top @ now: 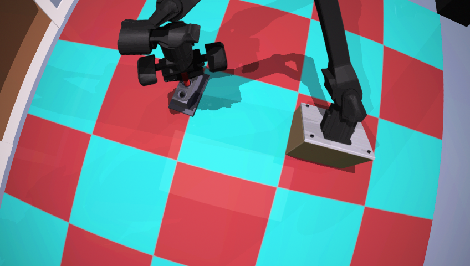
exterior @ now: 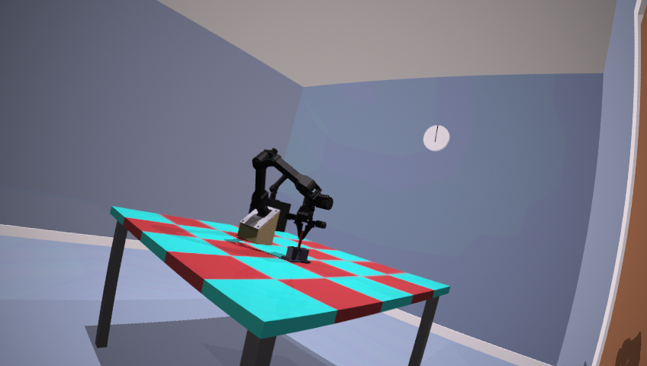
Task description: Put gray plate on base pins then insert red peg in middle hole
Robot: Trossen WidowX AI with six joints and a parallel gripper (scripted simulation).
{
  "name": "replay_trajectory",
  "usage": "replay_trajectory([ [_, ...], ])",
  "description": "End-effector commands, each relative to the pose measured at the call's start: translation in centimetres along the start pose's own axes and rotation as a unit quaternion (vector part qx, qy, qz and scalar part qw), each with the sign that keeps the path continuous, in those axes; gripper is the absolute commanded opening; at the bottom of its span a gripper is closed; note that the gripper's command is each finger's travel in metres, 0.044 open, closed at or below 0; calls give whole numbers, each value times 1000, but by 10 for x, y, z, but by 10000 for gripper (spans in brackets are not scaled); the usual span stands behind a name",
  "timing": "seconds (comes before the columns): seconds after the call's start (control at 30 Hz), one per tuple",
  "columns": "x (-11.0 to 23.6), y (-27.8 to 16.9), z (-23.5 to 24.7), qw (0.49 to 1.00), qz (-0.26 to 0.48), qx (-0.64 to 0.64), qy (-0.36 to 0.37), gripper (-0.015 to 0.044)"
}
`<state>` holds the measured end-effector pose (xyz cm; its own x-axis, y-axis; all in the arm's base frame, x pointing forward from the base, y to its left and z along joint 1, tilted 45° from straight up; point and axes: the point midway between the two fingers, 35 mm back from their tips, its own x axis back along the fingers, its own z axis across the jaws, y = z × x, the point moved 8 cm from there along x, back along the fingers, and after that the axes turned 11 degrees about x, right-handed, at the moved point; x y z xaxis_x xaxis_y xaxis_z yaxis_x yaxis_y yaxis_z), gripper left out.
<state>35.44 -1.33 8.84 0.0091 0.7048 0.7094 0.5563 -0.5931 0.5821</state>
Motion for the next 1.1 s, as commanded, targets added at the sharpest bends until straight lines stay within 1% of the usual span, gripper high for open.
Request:
replay_trajectory([
  [0.0,1,0,0,1000,0,0,0,0],
  [1.03,-2,0,0,1000,0,-2,0,0],
  [1.07,-2,0,0,1000,0,-2,0,26],
])
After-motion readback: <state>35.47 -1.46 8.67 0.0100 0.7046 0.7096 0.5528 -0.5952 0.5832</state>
